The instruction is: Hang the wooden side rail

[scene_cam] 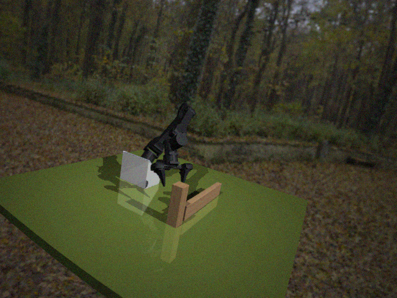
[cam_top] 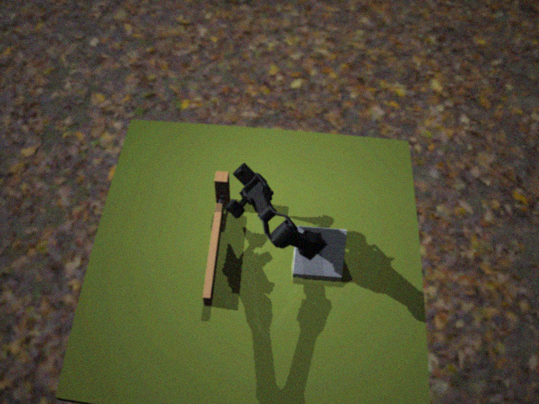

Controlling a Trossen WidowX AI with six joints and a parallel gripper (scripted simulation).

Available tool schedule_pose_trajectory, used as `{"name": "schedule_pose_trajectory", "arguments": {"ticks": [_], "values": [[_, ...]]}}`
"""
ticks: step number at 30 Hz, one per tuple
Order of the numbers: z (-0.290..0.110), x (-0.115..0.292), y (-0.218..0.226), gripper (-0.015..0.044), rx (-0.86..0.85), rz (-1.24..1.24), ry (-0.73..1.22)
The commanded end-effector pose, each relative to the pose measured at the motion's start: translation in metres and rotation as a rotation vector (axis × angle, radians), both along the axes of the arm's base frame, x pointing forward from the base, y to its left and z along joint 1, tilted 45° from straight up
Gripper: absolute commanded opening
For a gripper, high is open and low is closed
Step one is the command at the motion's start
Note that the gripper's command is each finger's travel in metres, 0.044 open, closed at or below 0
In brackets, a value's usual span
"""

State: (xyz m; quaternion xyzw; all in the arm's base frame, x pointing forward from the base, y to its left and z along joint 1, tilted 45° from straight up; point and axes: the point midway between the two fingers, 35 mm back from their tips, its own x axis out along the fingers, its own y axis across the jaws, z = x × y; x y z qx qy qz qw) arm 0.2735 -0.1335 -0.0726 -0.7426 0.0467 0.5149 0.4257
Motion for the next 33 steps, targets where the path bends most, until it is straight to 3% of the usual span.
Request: {"name": "schedule_pose_trajectory", "arguments": {"ticks": [1,6,19,33], "values": [[0.001,0.000,0.001,0.0440,0.003,0.005,-0.004],[0.000,-0.002,0.004,0.0440,0.078,-0.162,0.092],[-0.001,0.005,0.010,0.0440,0.421,-1.128,0.441],[0.002,0.012,0.013,0.0440,0.617,-1.627,0.502]]}}
